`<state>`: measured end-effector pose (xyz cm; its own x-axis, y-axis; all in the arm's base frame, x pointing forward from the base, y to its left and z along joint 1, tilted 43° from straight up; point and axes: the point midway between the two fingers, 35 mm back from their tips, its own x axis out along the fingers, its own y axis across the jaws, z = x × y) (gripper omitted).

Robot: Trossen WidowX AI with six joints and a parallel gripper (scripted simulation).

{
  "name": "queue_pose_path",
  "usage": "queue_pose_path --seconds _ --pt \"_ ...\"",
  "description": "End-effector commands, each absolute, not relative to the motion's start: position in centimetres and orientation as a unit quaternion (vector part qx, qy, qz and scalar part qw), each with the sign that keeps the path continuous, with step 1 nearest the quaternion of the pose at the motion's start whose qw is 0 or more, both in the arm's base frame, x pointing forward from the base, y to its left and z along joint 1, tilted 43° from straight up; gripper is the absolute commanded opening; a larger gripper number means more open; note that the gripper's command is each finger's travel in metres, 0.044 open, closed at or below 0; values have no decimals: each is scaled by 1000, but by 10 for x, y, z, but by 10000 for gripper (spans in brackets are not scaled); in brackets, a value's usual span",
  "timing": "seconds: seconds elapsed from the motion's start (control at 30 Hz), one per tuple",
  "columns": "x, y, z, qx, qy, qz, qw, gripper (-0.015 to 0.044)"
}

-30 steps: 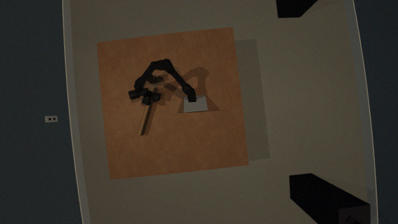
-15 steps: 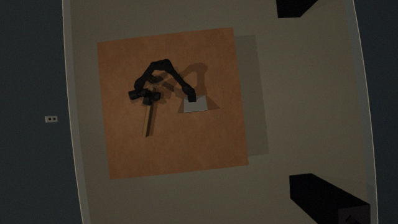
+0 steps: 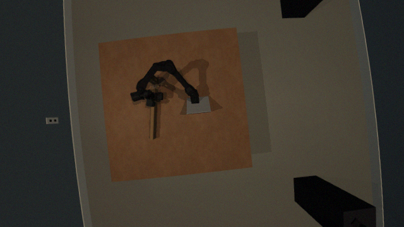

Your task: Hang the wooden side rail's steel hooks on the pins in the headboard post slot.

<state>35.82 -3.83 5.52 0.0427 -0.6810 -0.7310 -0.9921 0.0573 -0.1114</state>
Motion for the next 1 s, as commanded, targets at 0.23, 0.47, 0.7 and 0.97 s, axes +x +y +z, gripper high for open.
queue_pose_path --seconds 0.23,0.47,0.7,0.97 --pt "351 -38 54 -661 635 277 288 0" --pt "347 -38 54 -667 630 288 276 0" --pt "345 -38 54 -667 630 289 276 0" --pt "346 -39 55 -665 632 281 283 0"
